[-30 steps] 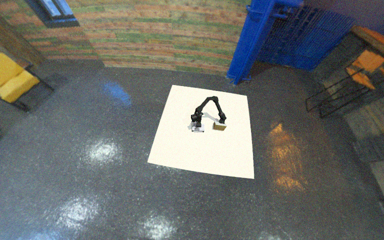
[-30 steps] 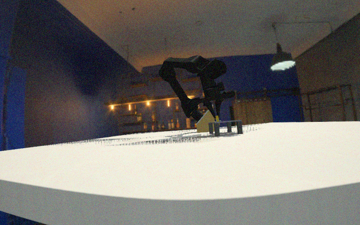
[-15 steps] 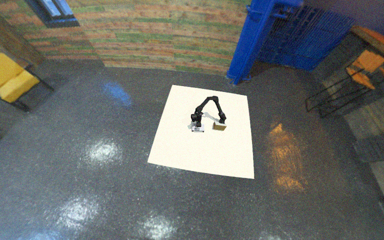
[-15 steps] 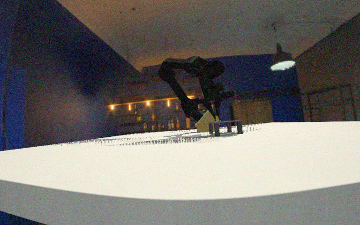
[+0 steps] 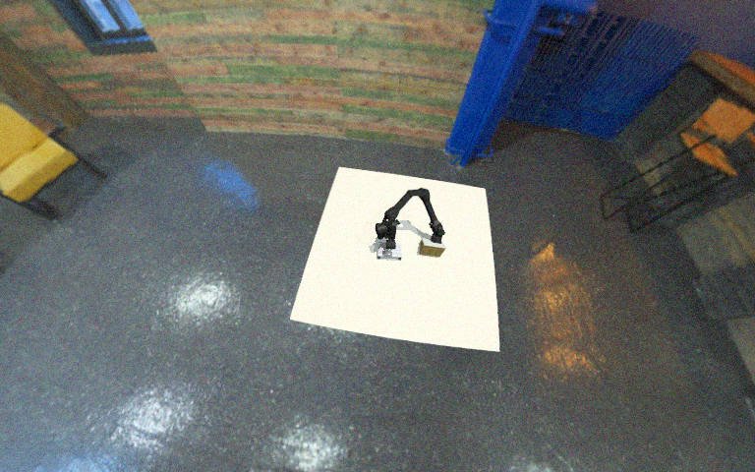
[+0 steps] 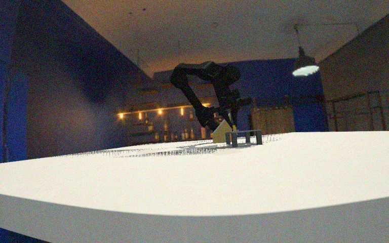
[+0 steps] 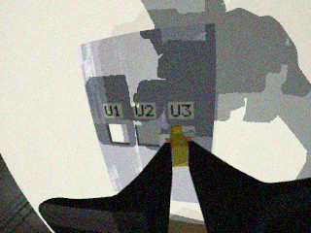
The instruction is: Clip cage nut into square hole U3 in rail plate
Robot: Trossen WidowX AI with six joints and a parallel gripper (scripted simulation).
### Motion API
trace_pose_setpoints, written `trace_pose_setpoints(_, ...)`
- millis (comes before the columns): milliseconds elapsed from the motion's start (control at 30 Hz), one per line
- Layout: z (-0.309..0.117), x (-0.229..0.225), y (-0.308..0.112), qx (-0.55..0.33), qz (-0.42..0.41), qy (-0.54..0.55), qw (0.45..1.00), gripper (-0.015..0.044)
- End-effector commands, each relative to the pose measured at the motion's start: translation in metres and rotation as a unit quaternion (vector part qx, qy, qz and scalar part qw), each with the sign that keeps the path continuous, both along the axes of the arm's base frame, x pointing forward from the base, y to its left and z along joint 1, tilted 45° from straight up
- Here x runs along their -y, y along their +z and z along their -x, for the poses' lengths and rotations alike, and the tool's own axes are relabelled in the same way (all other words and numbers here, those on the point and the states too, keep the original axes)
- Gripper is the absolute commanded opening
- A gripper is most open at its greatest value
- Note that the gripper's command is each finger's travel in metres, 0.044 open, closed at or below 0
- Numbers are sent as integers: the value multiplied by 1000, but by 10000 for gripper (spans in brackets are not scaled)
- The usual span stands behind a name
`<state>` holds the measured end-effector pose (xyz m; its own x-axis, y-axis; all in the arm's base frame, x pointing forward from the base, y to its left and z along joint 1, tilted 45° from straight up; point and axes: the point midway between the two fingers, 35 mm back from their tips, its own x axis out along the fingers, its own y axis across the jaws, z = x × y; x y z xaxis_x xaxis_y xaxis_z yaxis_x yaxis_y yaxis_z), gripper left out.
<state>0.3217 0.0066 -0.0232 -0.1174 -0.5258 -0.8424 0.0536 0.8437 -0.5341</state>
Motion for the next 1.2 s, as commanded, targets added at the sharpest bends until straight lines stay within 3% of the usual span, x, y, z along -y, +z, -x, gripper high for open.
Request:
trace_pose_setpoints(0, 0, 0, 0, 0, -7, 1, 1000, 29)
trace_pose_setpoints(1167, 0, 3, 1, 3, -38, -1, 999, 29)
